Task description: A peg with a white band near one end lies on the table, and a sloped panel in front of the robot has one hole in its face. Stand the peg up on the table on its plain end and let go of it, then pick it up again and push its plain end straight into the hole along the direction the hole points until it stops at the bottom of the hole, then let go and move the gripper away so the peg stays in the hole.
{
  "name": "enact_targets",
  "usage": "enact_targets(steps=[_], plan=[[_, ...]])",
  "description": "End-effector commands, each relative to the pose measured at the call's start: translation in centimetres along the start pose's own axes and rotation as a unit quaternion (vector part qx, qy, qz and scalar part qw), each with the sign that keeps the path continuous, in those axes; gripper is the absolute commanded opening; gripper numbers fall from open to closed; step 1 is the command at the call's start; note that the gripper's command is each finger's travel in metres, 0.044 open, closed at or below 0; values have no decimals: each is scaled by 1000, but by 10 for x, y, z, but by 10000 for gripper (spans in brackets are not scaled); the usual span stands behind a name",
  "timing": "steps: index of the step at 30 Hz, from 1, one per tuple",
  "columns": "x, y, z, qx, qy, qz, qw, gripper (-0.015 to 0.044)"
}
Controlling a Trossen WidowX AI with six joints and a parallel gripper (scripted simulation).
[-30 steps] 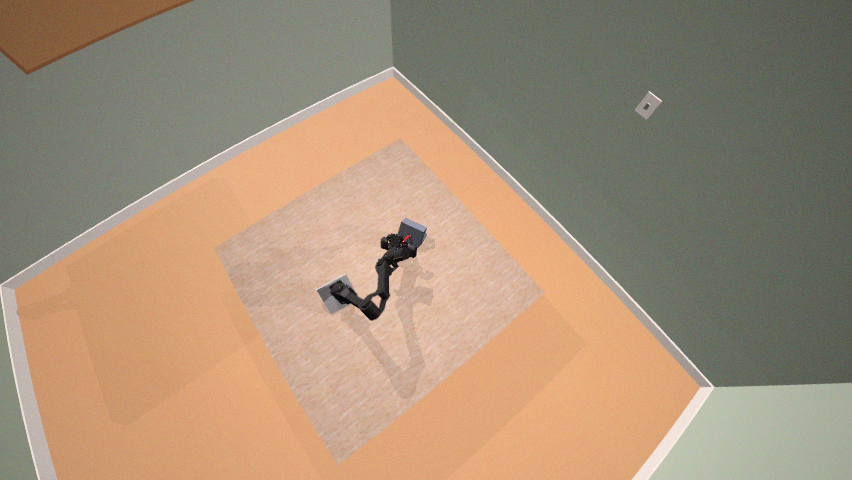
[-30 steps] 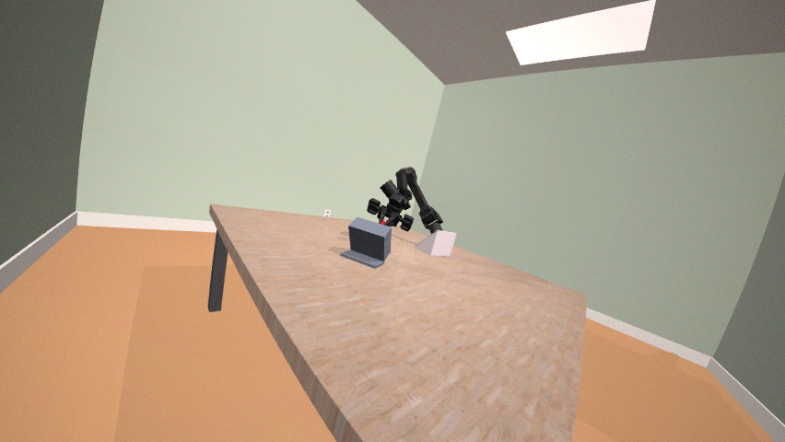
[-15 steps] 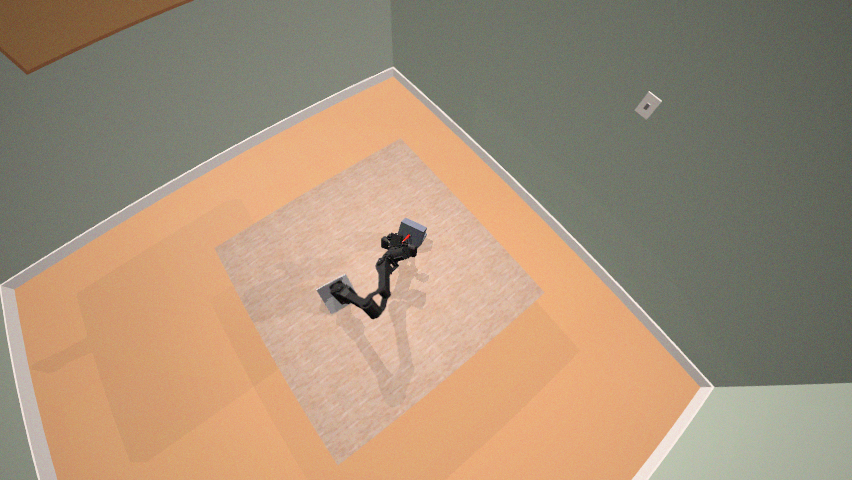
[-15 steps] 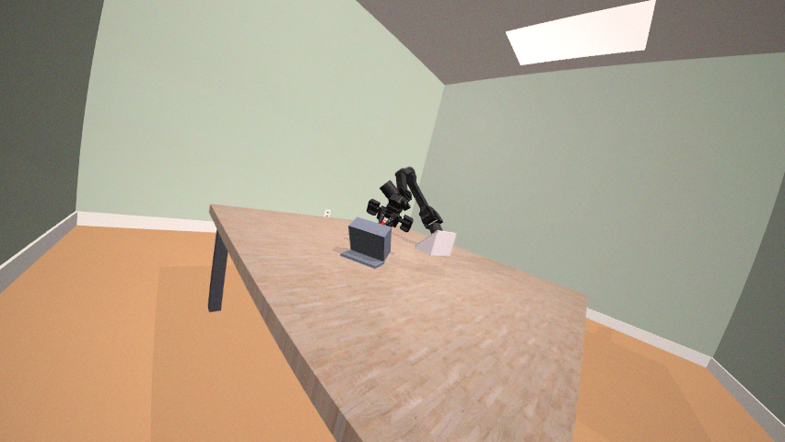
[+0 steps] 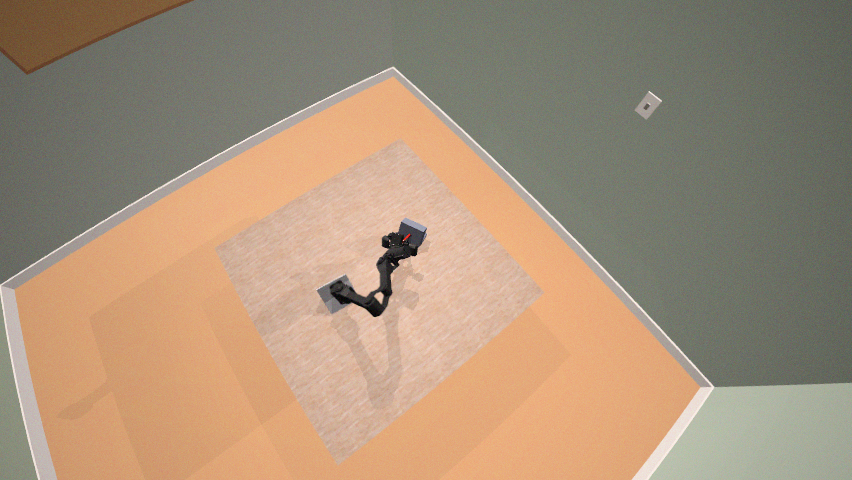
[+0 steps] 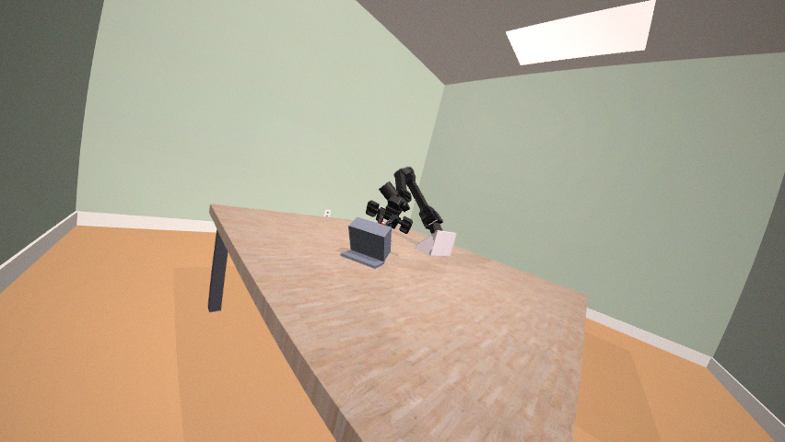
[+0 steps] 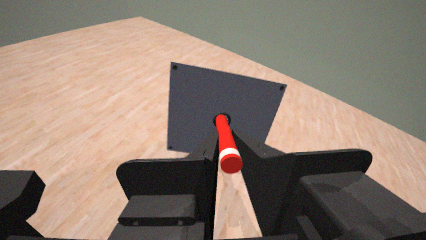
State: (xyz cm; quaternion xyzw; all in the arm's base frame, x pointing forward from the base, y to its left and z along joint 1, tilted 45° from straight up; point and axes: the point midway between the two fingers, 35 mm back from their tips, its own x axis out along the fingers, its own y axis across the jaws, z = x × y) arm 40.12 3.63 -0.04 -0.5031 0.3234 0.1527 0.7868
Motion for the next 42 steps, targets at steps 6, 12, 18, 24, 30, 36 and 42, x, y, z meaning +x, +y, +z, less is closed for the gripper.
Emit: enact_targets(steps=[6, 12, 18, 24, 30, 36, 42], plan=[[7, 1, 0, -3, -1, 2, 1000, 0], [11, 1, 0, -3, -1, 2, 1000, 0], [14, 1, 0, -3, -1, 2, 1000, 0], [18, 1, 0, -3, -1, 2, 1000, 0], [21, 1, 1, -3, -1, 2, 1000, 0], [22, 1, 1, -3, -1, 2, 1000, 0], [20, 0, 1, 0, 0, 0, 1000, 0]])
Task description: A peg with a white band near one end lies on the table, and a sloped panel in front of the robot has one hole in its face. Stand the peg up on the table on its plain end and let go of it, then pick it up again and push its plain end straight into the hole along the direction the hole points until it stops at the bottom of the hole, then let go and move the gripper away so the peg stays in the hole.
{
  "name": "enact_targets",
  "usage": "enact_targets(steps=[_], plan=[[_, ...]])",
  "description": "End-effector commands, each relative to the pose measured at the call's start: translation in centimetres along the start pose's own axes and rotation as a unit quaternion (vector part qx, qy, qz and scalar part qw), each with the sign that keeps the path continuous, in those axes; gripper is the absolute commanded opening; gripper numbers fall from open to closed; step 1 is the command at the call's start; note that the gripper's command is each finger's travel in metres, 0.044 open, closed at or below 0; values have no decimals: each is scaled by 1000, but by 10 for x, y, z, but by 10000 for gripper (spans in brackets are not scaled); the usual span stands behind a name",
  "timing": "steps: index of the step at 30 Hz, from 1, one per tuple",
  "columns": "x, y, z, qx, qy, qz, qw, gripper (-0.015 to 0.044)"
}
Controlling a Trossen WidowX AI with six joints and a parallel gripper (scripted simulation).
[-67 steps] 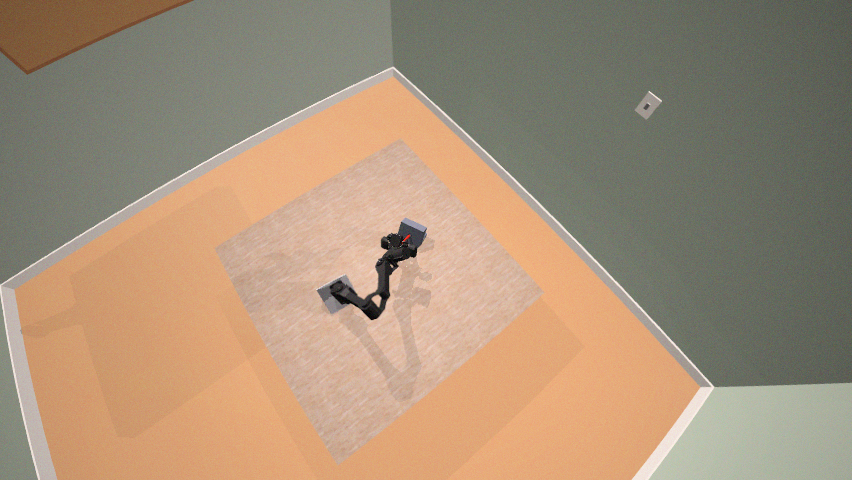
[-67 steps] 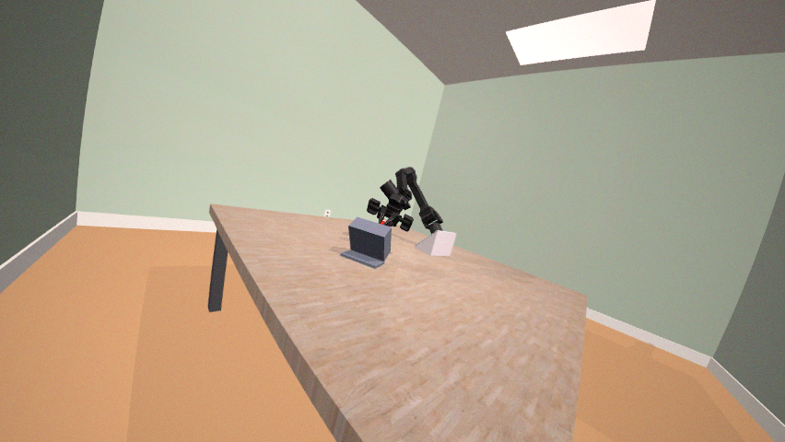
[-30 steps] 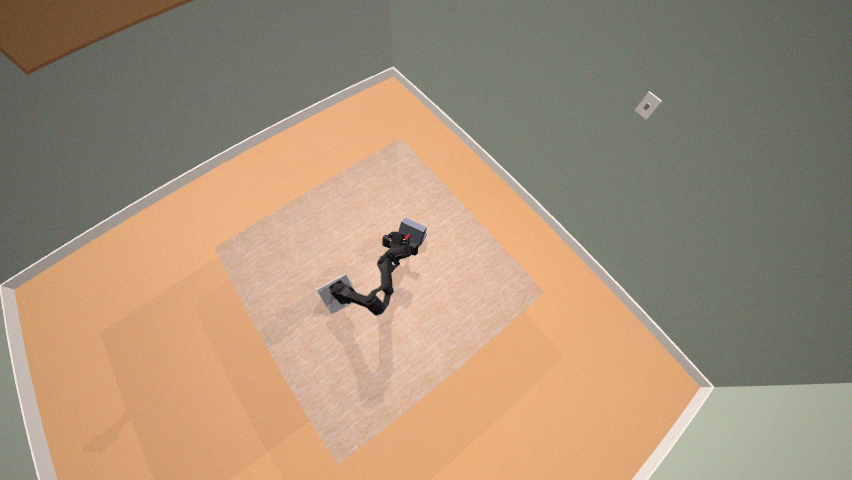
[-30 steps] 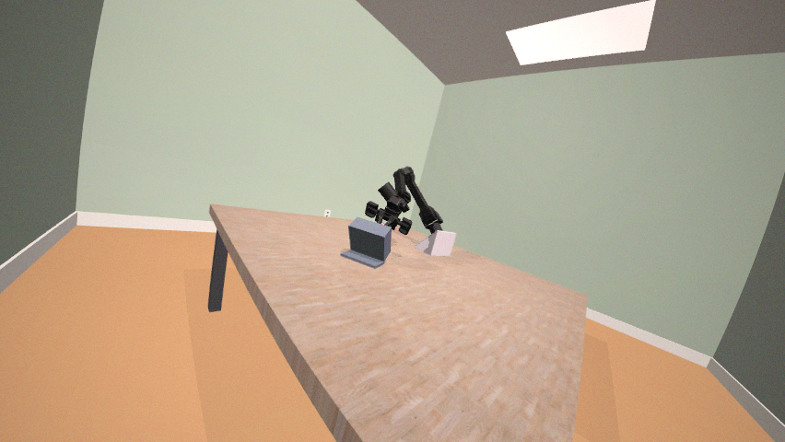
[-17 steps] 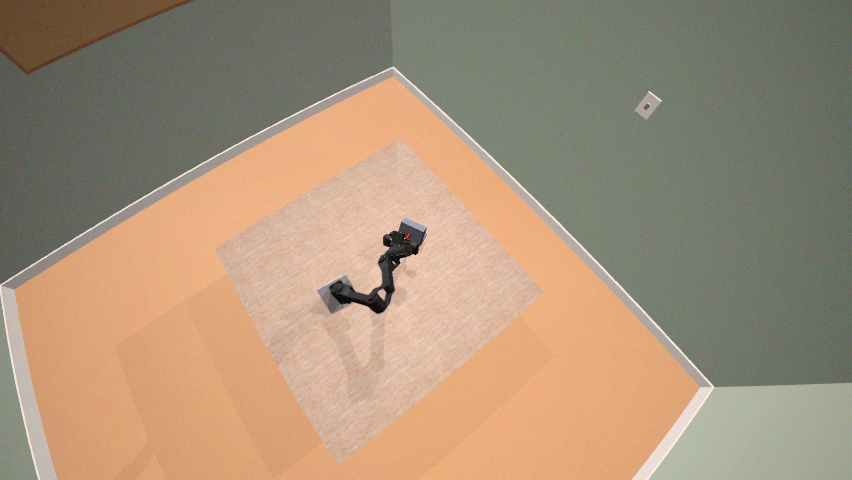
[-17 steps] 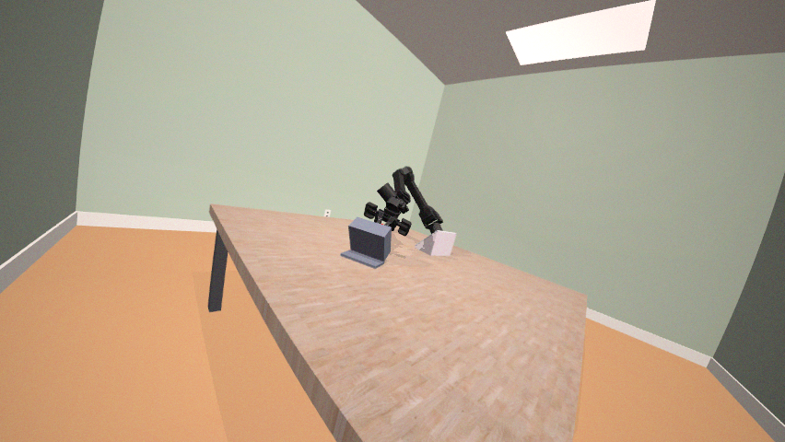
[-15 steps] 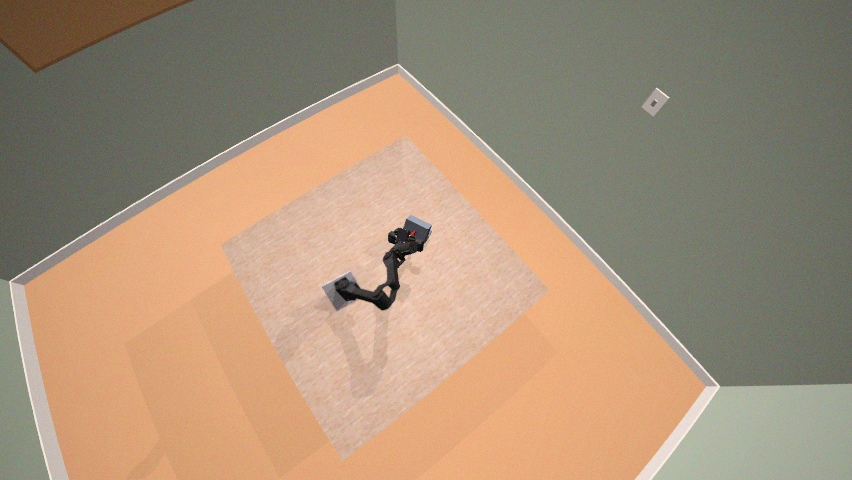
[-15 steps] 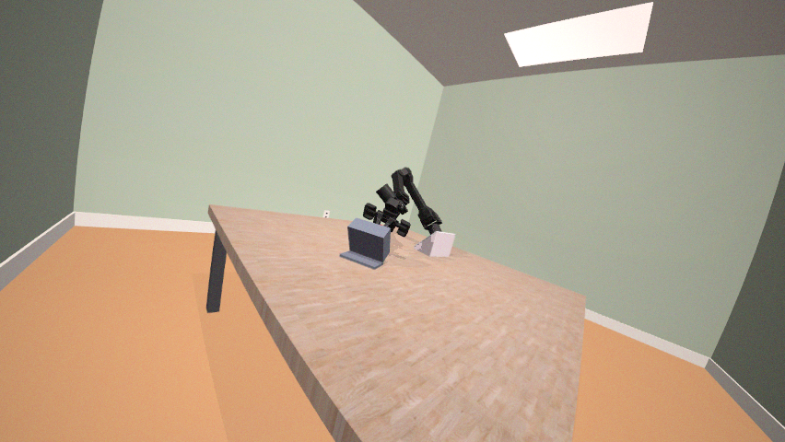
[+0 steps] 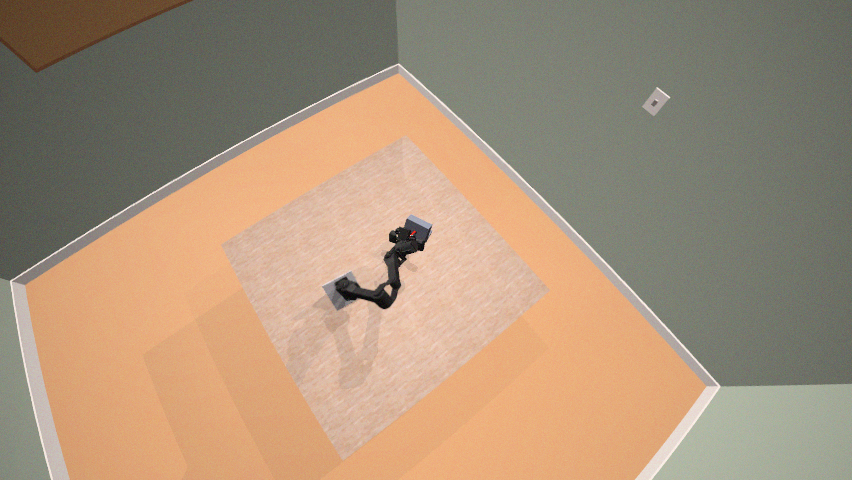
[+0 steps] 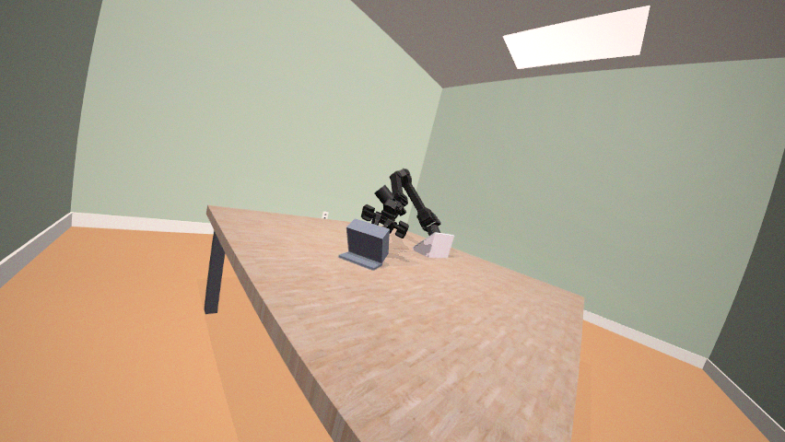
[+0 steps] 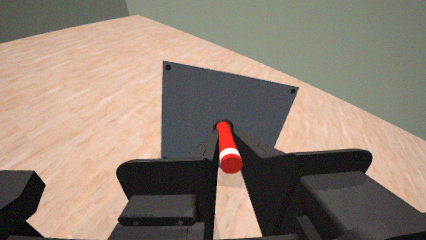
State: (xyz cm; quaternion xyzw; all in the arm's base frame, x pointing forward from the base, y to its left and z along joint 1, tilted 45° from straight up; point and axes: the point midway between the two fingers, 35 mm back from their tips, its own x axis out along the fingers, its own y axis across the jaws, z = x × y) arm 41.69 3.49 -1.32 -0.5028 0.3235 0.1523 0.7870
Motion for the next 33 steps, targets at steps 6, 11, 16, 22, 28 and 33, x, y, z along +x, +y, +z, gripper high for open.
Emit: enact_targets(steps=[6, 11, 16, 22, 28, 33], plan=[[0, 0, 0, 0, 0, 0, 1000, 79], [0, 0, 0, 0, 0, 0, 1000, 210], [0, 0, 0, 0, 0, 0, 1000, 341], [-5, -1, 1, 0, 0, 0, 1000, 440], [-11, -1, 1, -1, 0, 1, 1000, 440], [-17, -2, 2, -1, 0, 1, 1000, 440]])
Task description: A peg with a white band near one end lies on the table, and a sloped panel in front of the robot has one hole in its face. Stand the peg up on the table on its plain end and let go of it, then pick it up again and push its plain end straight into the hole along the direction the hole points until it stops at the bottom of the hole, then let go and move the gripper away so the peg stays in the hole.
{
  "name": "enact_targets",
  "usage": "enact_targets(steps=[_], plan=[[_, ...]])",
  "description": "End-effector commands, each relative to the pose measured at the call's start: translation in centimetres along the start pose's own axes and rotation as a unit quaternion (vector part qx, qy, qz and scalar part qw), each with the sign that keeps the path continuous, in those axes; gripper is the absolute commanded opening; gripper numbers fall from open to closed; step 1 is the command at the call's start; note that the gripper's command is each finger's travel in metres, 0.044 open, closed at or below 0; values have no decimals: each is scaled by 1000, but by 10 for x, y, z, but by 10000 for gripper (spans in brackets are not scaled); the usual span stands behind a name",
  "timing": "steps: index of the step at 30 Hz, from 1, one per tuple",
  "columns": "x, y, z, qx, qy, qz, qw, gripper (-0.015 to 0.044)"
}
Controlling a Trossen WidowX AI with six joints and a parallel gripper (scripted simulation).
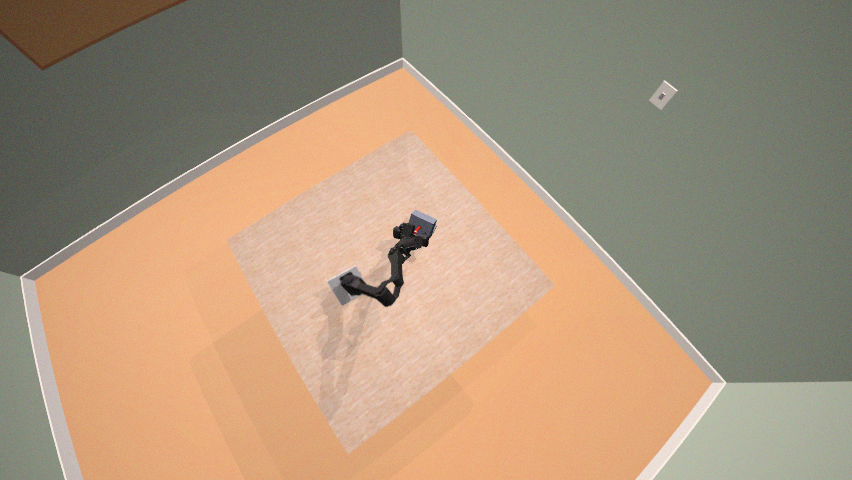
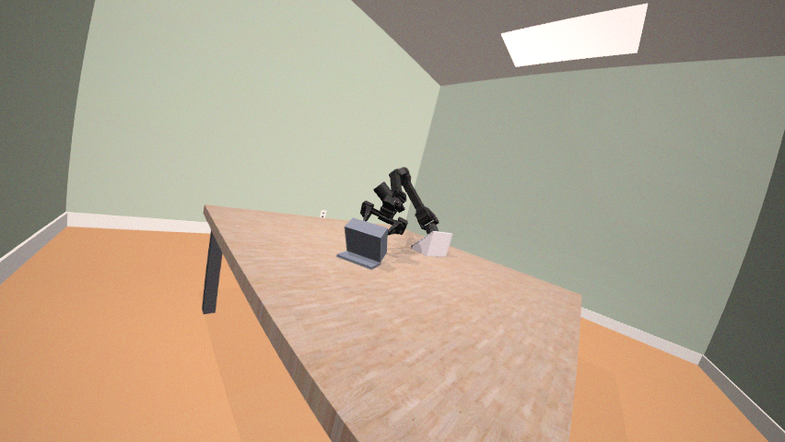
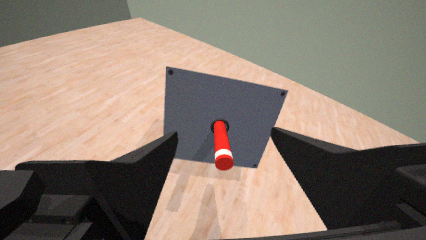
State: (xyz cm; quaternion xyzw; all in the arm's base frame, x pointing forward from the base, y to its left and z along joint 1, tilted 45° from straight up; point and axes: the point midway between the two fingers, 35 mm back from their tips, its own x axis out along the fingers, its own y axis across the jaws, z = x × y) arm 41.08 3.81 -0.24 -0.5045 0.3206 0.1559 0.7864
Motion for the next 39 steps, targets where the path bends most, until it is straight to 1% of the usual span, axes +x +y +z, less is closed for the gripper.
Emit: enact_targets(steps=[1, 39], plan=[[-6, 0, -1, 2, 3, 0, 1000, 440], [-45, -4, 4, 0, 3, 3, 1000, 440]])
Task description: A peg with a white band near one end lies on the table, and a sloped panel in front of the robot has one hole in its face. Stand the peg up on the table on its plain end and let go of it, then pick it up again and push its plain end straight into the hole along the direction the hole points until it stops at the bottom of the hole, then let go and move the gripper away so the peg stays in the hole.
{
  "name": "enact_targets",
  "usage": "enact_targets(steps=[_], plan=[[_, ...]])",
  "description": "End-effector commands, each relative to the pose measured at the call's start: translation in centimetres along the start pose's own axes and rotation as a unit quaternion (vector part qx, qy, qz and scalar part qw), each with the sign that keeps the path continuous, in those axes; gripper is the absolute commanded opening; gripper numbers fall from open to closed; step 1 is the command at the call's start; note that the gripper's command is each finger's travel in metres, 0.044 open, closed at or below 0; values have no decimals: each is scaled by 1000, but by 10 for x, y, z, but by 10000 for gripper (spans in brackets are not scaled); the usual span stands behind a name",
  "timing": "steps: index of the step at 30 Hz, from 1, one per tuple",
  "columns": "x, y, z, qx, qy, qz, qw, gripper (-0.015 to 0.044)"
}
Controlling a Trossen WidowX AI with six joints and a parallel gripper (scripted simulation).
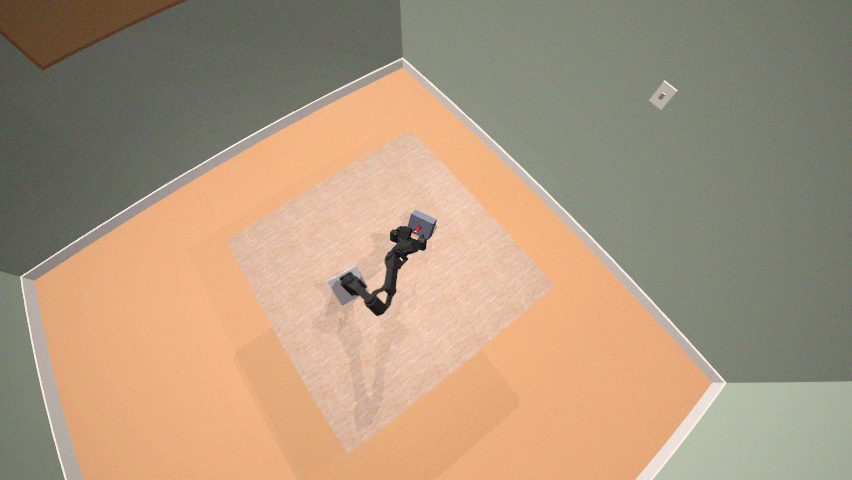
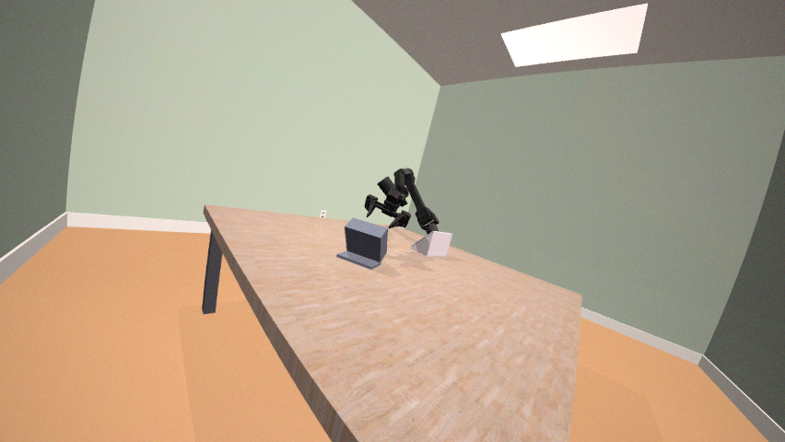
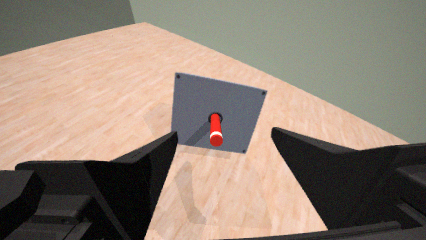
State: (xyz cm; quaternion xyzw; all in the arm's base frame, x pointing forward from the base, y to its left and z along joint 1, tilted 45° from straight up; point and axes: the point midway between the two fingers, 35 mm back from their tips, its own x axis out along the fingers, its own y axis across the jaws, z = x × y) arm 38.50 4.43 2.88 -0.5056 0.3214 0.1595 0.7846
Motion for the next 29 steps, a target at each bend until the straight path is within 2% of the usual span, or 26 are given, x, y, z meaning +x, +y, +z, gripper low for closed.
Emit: enact_targets(steps=[1, 29], plan=[[-5, 0, -1, 3, 3, 0, 1000, 440], [-34, -1, 2, 1, 2, 1, 1000, 440]])
